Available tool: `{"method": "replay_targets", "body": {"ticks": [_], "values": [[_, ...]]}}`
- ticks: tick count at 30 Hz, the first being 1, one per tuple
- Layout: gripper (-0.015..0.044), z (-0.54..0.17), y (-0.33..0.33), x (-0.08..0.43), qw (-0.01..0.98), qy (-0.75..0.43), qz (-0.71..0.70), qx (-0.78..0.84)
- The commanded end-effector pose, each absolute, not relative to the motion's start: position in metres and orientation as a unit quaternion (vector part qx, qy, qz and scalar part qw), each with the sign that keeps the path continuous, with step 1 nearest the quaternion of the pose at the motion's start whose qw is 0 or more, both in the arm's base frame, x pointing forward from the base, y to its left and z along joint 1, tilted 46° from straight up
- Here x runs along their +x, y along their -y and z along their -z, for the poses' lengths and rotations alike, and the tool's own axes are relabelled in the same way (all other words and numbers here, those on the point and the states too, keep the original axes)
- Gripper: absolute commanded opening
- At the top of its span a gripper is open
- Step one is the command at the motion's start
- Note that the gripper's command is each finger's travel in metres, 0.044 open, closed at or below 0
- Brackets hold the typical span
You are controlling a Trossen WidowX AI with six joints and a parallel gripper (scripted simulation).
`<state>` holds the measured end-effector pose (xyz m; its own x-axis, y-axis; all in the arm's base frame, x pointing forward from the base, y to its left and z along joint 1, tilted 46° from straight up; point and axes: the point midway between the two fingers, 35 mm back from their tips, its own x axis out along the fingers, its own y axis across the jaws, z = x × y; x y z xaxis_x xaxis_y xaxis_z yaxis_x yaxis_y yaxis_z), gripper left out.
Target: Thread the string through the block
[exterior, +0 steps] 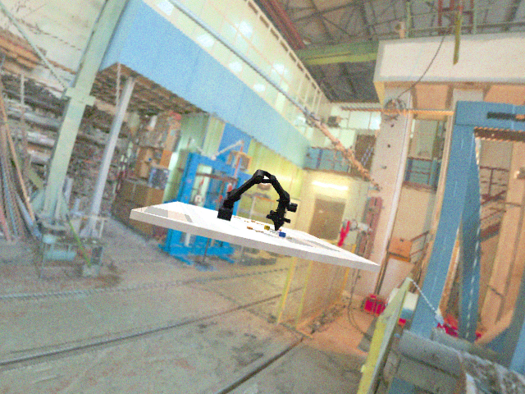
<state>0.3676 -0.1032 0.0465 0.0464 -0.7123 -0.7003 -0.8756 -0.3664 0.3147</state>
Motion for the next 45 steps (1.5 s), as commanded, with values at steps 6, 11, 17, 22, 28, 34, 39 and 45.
{"method": "replay_targets", "body": {"ticks": [6,11,17,22,28,34,39,45], "values": [[0.0000,-0.038,0.096,0.361,0.101,-0.556,-0.410,-0.716],[0.0000,-0.035,0.093,0.358,0.100,-0.556,-0.410,-0.716],[0.0000,-0.032,0.091,0.356,0.100,-0.556,-0.410,-0.716],[0.0000,-0.027,0.087,0.352,0.100,-0.556,-0.410,-0.716],[0.0000,-0.022,0.082,0.348,0.100,-0.556,-0.410,-0.716],[0.0000,-0.016,0.077,0.344,0.100,-0.556,-0.410,-0.716],[0.0000,-0.012,0.073,0.341,0.100,-0.556,-0.410,-0.716],[0.0000,-0.007,0.068,0.337,0.100,-0.556,-0.410,-0.716]]}}
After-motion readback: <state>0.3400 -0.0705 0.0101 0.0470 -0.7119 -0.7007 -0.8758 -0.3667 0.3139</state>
